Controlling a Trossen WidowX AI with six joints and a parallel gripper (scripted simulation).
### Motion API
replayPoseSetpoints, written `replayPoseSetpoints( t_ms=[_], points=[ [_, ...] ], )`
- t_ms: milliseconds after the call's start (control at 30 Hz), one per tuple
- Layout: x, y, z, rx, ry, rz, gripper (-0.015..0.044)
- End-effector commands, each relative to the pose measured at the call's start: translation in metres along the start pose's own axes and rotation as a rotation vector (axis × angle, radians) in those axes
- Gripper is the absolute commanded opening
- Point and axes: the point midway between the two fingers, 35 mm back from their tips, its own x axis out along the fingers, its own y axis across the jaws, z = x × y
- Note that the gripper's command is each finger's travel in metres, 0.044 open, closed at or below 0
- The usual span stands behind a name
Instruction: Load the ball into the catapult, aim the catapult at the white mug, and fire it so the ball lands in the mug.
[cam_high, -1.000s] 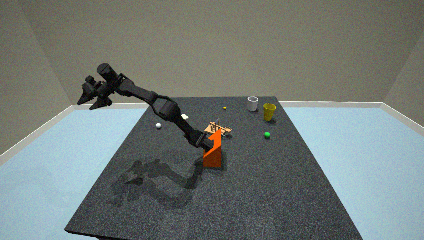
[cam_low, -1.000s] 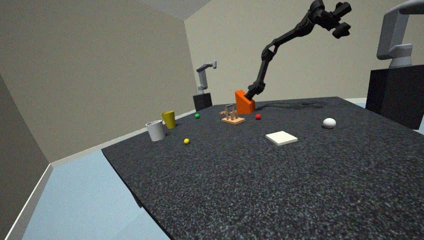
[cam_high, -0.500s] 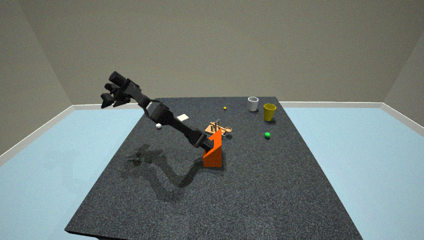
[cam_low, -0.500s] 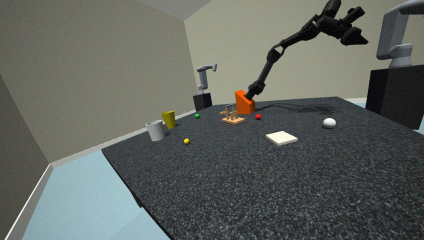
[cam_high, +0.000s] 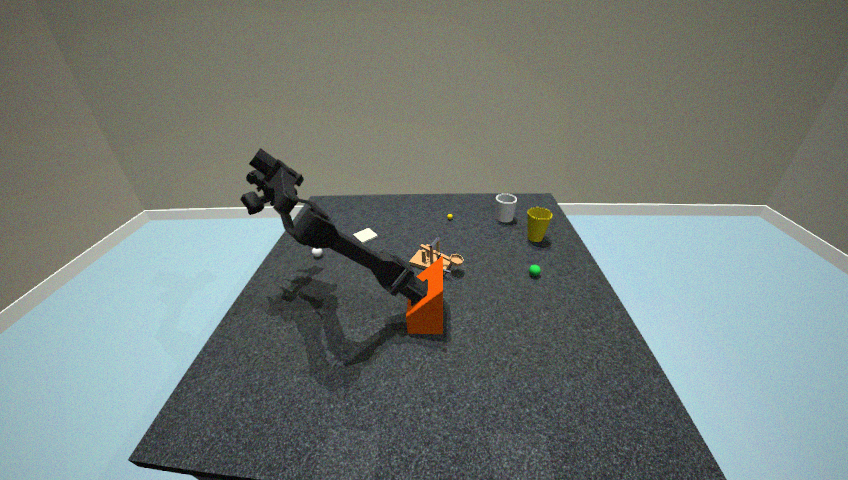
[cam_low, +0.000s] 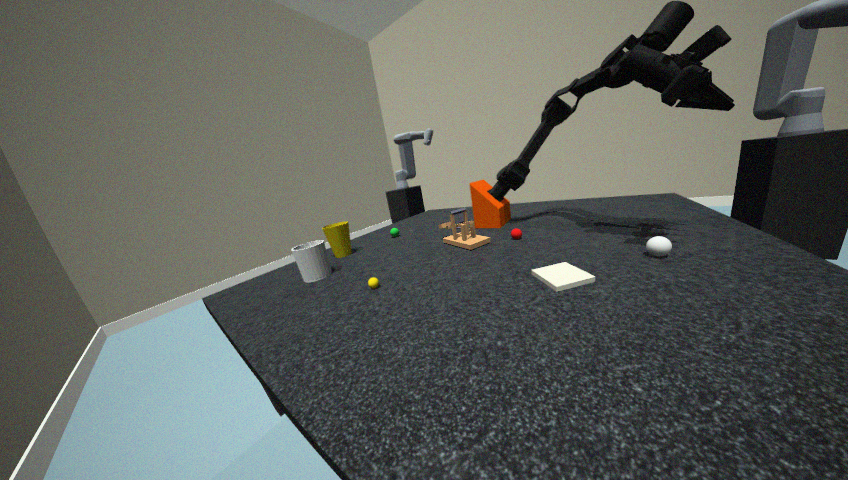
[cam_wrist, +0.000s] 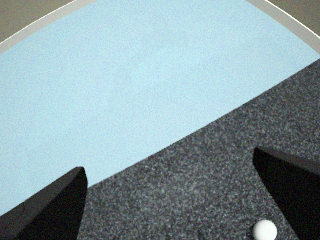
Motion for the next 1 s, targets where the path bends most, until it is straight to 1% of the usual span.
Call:
replayPoseSetpoints(
  t_ms=[0,100,200,433,700,833,967],
  points=[
    [-0.003,-0.028,-0.008,-0.019,0.016,-0.077,0.044],
    [-0.005,-0.05,-0.017,-0.03,0.041,-0.126,0.044],
    [-0.011,-0.087,-0.033,-0.035,0.084,-0.205,0.044],
    [-0.042,-0.168,-0.079,-0.04,0.212,-0.374,0.044],
    [-0.102,-0.244,-0.152,-0.076,0.434,-0.504,0.044],
    [-0.141,-0.269,-0.196,-0.077,0.562,-0.526,0.044],
    [-0.182,-0.283,-0.242,-0.064,0.686,-0.506,0.044]
  ],
)
